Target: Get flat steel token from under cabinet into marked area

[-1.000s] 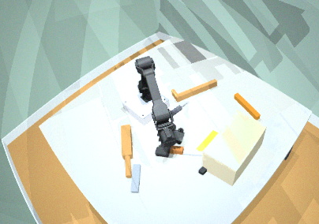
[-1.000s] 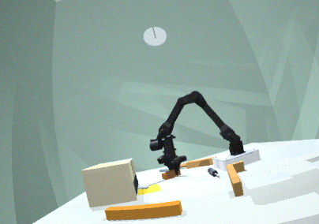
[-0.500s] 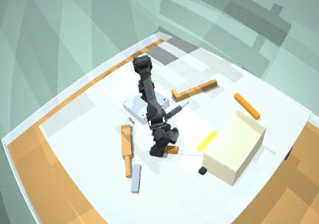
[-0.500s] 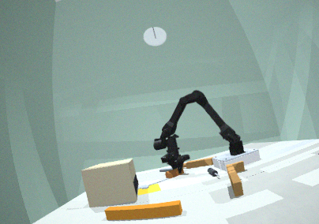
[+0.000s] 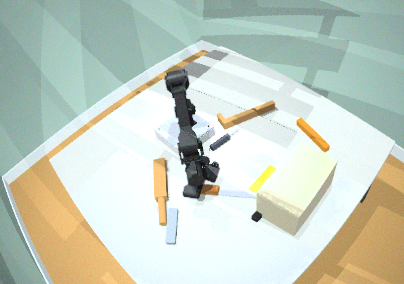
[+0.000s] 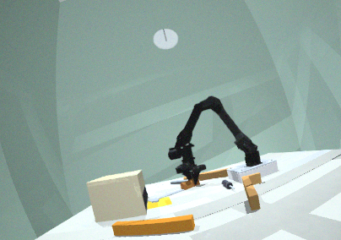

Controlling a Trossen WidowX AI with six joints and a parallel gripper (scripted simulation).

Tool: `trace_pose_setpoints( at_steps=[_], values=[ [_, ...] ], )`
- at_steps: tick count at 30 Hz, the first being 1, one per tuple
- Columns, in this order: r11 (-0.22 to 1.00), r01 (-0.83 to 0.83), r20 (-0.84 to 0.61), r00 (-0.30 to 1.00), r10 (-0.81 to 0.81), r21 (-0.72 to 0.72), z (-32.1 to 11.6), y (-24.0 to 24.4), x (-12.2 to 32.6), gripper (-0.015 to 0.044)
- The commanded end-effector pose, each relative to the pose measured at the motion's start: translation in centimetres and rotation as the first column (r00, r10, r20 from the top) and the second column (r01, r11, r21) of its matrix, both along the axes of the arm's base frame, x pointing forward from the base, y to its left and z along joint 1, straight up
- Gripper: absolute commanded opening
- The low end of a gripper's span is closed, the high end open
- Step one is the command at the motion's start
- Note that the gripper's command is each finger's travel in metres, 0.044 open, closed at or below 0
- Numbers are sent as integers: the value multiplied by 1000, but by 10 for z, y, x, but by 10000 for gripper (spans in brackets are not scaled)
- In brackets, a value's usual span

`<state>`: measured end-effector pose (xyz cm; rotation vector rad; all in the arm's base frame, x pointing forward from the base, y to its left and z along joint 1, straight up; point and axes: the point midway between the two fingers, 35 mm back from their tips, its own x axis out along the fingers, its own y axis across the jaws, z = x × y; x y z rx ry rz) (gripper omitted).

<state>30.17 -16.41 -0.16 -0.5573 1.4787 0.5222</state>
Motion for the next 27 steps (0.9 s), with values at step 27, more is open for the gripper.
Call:
trace_pose_setpoints(
  at_steps=[27],
  values=[
    [1000,2,-2,1000,-2,1,1,-23,-25,0]
  ],
)
